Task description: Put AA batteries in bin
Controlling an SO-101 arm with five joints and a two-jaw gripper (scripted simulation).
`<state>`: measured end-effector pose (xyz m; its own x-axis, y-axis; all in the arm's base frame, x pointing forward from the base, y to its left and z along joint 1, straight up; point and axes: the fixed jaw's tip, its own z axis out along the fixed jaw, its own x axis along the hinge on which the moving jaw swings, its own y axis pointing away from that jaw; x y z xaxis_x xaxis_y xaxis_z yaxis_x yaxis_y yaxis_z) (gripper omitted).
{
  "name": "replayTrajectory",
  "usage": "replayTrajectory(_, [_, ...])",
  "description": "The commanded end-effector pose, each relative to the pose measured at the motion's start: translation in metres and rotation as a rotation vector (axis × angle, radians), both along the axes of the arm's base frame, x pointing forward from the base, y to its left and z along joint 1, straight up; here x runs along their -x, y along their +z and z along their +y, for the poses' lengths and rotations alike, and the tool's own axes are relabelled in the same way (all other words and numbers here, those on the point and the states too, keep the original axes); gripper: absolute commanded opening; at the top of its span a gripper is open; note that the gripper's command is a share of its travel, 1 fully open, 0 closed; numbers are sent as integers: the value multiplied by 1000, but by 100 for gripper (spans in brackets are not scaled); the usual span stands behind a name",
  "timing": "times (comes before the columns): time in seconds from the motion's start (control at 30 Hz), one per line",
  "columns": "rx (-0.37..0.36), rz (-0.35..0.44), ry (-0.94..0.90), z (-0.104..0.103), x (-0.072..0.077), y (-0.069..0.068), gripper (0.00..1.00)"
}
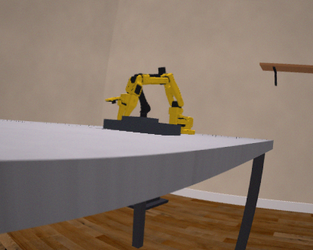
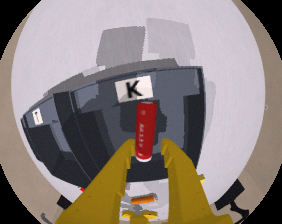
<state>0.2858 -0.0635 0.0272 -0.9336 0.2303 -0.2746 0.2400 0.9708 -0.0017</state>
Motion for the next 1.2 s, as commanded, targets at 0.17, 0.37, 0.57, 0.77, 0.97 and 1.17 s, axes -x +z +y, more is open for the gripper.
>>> replayTrajectory(0.17, [20,-71,17,0,-8,17,16])
replayTrajectory(0.37, [20,-71,17,0,-8,17,16])
replayTrajectory(0.57, [20,-71,17,0,-7,21,16])
replayTrajectory(0.77, [20,-71,17,1,-4,35,16])
replayTrajectory(0.97, [20,-71,17,2,-1,47,16])
replayTrajectory(1.17, [20,-71,17,3,4,60,16])
